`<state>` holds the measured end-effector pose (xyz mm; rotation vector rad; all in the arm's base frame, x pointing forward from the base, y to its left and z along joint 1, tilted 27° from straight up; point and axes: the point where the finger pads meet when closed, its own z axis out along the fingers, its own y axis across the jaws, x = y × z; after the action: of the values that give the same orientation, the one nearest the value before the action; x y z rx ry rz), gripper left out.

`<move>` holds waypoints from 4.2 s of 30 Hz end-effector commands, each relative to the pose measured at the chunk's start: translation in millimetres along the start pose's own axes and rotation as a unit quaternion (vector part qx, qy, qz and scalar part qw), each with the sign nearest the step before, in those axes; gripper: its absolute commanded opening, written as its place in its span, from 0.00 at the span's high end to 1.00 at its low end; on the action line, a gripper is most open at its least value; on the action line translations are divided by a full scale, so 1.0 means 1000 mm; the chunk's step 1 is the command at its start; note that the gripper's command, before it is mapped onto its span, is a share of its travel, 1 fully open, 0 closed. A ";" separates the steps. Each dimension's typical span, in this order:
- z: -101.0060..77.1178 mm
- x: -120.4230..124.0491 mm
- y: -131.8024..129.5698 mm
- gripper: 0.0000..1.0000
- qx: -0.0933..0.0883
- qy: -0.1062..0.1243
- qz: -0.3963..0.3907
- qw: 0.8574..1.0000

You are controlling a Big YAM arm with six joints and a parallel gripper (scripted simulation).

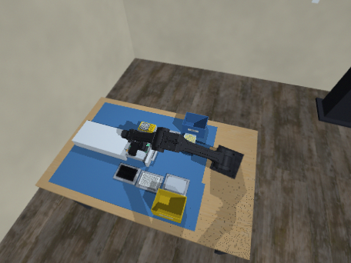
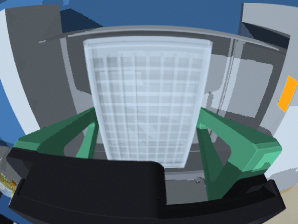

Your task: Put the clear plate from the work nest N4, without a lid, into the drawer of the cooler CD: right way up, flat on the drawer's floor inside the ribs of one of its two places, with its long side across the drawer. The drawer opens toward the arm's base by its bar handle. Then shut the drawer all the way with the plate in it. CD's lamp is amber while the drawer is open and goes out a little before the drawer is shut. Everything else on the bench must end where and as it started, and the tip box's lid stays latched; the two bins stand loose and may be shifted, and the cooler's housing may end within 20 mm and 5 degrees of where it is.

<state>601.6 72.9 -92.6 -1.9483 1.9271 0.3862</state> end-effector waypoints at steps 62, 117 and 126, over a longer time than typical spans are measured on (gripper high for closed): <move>-0.001 -0.008 -0.024 1.00 0.014 0.000 -0.006 1.000; 0.013 -0.011 -0.028 1.00 0.019 0.000 -0.009 1.000; 0.012 -0.011 -0.028 1.00 0.019 0.000 -0.009 1.000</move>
<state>603.1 77.8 -106.6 -1.9463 1.9387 0.4002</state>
